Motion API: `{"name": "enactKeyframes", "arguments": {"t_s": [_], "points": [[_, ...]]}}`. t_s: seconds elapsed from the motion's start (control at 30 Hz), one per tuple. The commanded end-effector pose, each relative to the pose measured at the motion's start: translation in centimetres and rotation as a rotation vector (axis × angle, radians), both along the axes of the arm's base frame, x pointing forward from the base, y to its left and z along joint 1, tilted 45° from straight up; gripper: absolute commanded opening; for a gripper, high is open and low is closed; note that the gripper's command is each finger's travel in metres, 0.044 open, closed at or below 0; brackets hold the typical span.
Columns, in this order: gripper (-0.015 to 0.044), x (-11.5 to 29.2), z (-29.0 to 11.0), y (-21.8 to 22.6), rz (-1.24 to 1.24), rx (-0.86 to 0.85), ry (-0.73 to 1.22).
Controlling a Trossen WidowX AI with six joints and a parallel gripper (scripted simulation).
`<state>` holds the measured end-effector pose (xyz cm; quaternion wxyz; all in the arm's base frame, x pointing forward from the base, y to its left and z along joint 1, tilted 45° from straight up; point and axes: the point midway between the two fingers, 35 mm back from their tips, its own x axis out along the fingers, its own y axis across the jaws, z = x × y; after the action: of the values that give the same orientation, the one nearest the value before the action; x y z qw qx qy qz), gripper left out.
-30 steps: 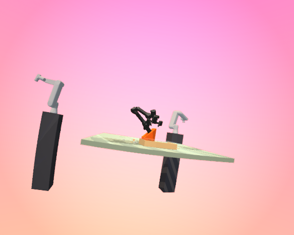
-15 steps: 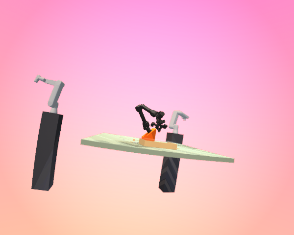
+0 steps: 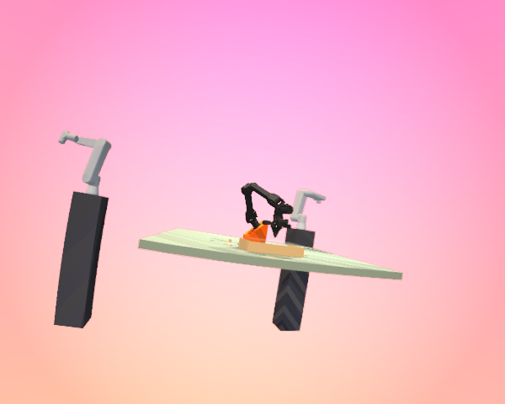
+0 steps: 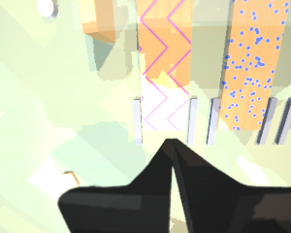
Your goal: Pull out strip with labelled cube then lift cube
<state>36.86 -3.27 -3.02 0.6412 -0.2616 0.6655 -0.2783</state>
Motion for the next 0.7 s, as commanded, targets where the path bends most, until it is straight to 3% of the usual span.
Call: {"name": "enactKeyframes", "arguments": {"t_s": [0.0,0.67], "points": [[0.0000,0.1,-0.2,0.0,-0.021,0.003,0.016],[0.0000,0.2,-2.5,-2.3,-0.020,0.003,0.015]]}}
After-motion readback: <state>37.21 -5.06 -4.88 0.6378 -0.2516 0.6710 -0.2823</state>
